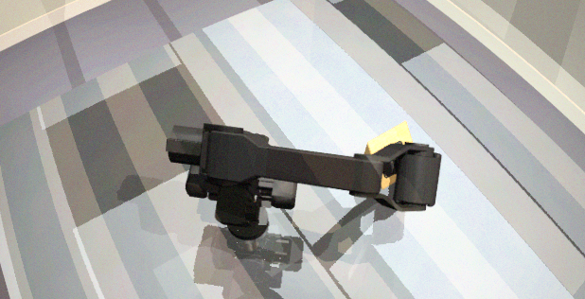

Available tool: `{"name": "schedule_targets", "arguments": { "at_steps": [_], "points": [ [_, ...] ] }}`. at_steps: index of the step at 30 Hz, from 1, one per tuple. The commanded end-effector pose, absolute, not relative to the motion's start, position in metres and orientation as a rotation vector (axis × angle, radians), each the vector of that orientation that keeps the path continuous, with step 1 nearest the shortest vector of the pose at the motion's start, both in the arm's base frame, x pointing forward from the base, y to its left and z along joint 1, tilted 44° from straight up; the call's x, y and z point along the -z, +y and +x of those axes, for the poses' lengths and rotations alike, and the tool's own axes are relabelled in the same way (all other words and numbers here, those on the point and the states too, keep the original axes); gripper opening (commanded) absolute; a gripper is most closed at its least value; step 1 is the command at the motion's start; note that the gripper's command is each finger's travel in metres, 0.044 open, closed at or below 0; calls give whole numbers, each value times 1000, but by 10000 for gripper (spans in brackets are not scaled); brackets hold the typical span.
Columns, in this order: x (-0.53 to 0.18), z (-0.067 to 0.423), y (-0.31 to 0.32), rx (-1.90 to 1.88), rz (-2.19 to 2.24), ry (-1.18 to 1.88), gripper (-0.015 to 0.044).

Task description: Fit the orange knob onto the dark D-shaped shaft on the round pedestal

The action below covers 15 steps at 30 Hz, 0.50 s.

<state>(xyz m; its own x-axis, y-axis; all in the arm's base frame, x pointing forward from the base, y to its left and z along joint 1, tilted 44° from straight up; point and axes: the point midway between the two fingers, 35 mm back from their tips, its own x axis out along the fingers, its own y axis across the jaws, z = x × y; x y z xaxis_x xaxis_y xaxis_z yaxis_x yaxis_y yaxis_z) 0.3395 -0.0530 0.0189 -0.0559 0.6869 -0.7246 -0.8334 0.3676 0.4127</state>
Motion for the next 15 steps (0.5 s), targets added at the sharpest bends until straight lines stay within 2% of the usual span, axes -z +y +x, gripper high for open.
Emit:
{"name": "schedule_targets", "arguments": {
  "at_steps": [1, 15],
  "points": [
    [-18, 339, -54, -1251, -185, 1040, 0],
    [-21, 340, -54, -1251, -185, 1040, 0]
  ]
}}
